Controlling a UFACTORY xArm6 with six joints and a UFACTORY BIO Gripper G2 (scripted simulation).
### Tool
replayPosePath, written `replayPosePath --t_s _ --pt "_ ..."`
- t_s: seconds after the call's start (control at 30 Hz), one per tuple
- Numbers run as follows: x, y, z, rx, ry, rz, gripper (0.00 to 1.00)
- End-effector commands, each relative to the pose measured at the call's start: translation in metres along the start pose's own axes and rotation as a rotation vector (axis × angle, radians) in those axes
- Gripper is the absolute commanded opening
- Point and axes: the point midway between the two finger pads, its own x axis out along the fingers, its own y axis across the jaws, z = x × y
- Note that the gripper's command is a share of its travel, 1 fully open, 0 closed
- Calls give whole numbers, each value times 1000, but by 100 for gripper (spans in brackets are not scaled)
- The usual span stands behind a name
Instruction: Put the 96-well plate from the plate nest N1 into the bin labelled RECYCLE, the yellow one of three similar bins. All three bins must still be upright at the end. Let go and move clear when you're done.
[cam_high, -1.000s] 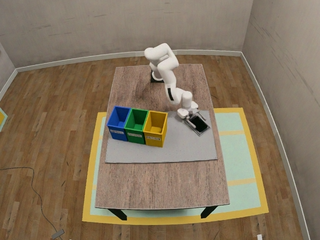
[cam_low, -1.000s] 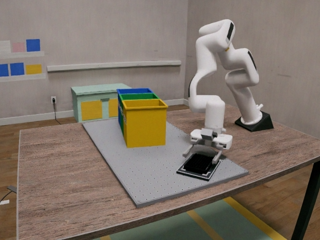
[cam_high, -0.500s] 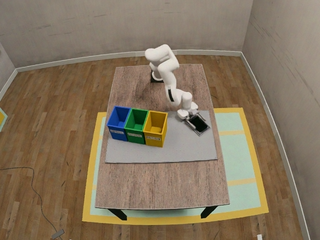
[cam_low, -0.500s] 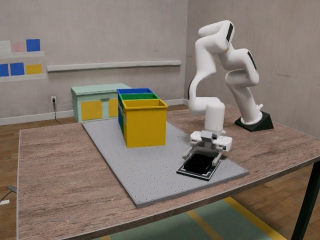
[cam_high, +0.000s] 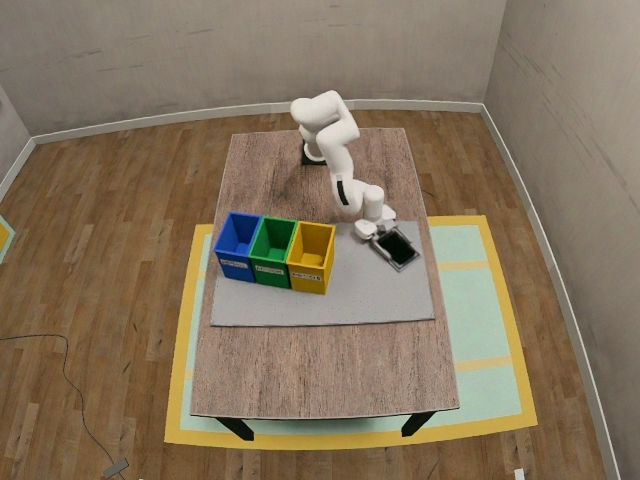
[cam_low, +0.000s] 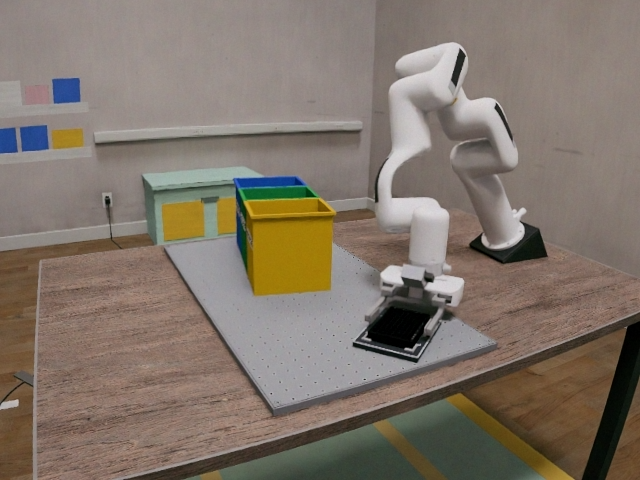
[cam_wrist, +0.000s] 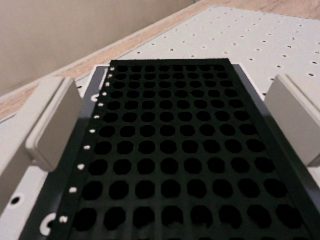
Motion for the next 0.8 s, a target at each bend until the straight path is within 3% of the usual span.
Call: replayPosePath --t_s 0.0,0.37,0.4,0.77 --pt "1 0 1 0 -4 0 37" --pt "1 0 1 0 -4 0 37" --pt "1 0 1 0 -4 0 0" --pt "1 0 1 0 -4 0 0"
